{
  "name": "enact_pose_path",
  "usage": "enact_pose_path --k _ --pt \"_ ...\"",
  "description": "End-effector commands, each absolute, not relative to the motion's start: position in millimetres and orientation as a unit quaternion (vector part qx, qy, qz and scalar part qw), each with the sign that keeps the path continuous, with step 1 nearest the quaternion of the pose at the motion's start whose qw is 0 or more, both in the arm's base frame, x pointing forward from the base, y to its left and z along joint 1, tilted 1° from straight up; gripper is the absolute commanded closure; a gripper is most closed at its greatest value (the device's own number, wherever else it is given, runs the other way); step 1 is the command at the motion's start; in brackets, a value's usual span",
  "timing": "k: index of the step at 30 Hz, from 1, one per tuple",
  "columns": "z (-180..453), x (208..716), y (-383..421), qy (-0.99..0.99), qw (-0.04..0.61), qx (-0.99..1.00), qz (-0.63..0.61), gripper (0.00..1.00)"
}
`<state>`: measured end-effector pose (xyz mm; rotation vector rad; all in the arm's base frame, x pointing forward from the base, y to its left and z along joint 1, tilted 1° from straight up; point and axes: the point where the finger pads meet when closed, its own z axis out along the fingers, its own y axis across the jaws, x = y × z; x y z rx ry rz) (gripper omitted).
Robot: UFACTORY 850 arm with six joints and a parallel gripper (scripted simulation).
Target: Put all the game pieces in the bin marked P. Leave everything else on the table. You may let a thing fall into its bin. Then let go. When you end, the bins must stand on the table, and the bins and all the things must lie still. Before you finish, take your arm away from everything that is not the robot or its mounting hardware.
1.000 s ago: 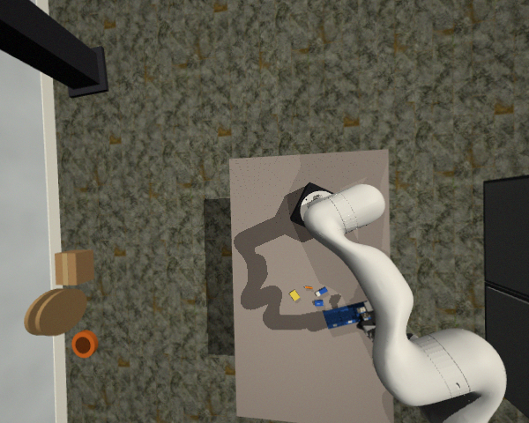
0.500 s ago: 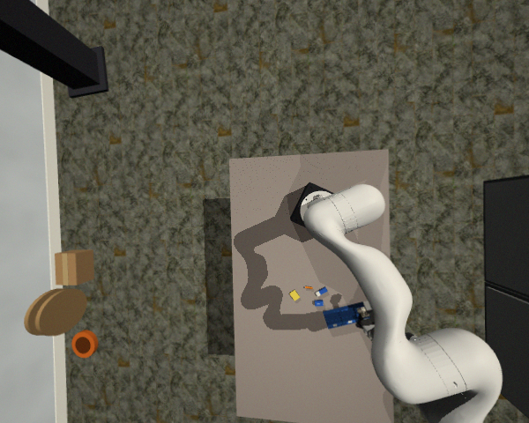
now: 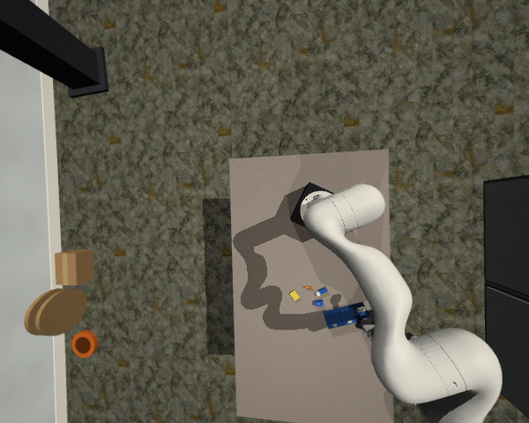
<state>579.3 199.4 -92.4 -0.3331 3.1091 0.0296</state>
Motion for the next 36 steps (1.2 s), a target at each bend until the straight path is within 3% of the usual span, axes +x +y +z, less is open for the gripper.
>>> enact_pose_path --k 1,21,22,36 --pt "-92 580 200 0.994 0.008 -0.107 0.010 0.29" --pt "-82 580 200 0.994 0.008 -0.107 0.010 0.29" --pt "-78 580 199 0.994 0.008 -0.107 0.010 0.00" --pt "-30 579 198 0.994 0.008 -0.107 0.010 0.00"
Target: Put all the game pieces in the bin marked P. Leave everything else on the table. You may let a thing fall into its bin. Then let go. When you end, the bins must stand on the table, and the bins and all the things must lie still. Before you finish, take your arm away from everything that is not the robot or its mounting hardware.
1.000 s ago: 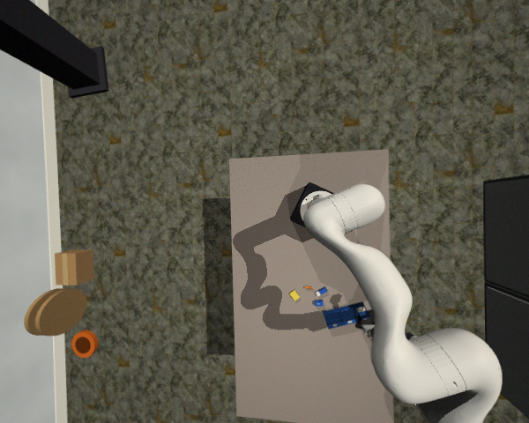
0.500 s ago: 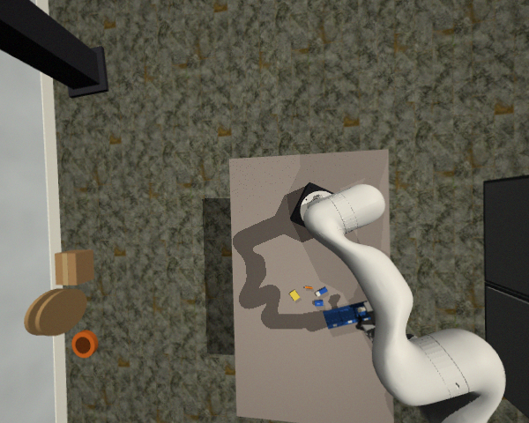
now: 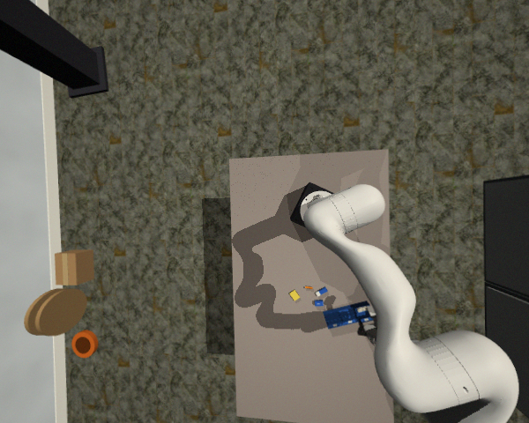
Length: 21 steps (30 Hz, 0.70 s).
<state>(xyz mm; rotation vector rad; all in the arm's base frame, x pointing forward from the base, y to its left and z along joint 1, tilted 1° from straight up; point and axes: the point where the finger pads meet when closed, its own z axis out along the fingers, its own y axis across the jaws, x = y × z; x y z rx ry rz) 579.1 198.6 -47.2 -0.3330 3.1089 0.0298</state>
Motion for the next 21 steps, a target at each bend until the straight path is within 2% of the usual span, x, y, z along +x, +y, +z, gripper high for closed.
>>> enact_pose_path --k 1,21 --pt "-26 579 198 0.994 0.008 -0.107 0.010 0.00" --pt "46 578 197 0.994 0.008 -0.106 0.010 0.00"
